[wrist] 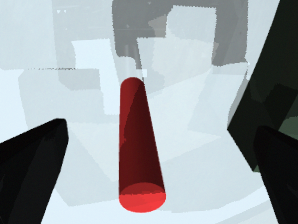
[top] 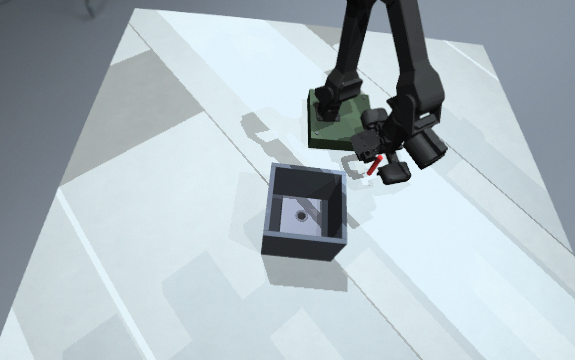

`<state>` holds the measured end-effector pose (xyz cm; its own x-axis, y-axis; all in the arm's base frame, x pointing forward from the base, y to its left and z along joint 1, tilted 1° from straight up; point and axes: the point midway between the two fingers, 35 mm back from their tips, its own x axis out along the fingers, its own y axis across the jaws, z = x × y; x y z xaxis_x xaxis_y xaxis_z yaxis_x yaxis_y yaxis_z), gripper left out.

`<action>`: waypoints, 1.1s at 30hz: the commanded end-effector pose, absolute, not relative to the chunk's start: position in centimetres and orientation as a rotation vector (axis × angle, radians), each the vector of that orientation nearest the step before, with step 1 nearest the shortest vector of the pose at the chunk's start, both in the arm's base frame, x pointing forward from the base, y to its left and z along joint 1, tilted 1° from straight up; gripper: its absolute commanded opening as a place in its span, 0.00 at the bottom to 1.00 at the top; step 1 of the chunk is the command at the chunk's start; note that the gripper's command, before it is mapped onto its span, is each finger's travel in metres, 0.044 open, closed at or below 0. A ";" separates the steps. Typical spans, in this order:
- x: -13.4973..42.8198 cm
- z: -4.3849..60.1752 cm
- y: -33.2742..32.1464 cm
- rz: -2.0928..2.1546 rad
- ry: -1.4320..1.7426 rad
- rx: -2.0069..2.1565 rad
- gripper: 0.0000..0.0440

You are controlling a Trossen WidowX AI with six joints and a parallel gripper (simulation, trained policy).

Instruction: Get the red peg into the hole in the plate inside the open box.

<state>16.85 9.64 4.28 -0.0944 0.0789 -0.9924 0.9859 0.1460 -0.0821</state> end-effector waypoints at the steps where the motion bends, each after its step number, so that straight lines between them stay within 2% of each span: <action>1: 16.8 3.5 9.6 -1.123 1.406 1.099 0.74; 13: 17.9 2.5 10.2 -1.047 1.432 1.059 0.06; 22: 19.1 4.9 10.7 -0.967 1.412 1.160 0.00; 33: 20.6 9.0 10.6 -0.851 1.373 1.234 0.00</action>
